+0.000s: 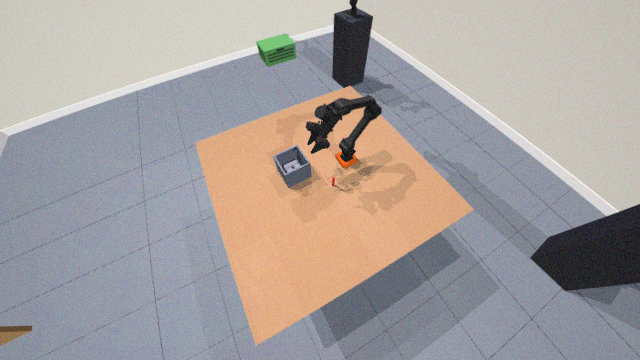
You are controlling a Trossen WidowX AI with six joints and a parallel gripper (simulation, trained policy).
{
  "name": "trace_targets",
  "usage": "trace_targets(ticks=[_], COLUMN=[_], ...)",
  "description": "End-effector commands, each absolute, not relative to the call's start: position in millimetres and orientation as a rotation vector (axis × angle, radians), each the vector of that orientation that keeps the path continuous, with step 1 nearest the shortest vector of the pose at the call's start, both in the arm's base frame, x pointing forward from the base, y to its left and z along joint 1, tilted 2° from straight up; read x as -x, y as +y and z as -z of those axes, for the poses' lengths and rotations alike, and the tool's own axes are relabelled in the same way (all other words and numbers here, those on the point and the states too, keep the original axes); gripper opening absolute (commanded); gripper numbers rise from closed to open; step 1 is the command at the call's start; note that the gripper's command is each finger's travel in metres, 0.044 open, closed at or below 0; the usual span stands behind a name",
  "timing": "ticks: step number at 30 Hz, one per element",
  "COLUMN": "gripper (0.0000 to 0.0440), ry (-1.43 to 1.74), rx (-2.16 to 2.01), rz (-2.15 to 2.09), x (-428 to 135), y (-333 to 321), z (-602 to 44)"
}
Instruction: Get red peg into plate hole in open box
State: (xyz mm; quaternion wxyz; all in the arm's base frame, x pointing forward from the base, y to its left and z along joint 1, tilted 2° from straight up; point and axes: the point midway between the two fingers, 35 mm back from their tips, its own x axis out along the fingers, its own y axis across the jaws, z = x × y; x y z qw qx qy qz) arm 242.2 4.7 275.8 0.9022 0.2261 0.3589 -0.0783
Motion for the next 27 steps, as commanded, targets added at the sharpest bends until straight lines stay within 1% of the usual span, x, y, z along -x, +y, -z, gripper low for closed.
trace_targets(ticks=[1, 14, 27], gripper=[0.044, 0.044, 0.044], ry=[0.803, 1.066, 1.342], rx=[-0.555, -0.775, -0.909], rz=[0.146, 0.203, 0.401], x=[-243, -235, -212], y=[21, 63, 89], z=[-271, -239, -196])
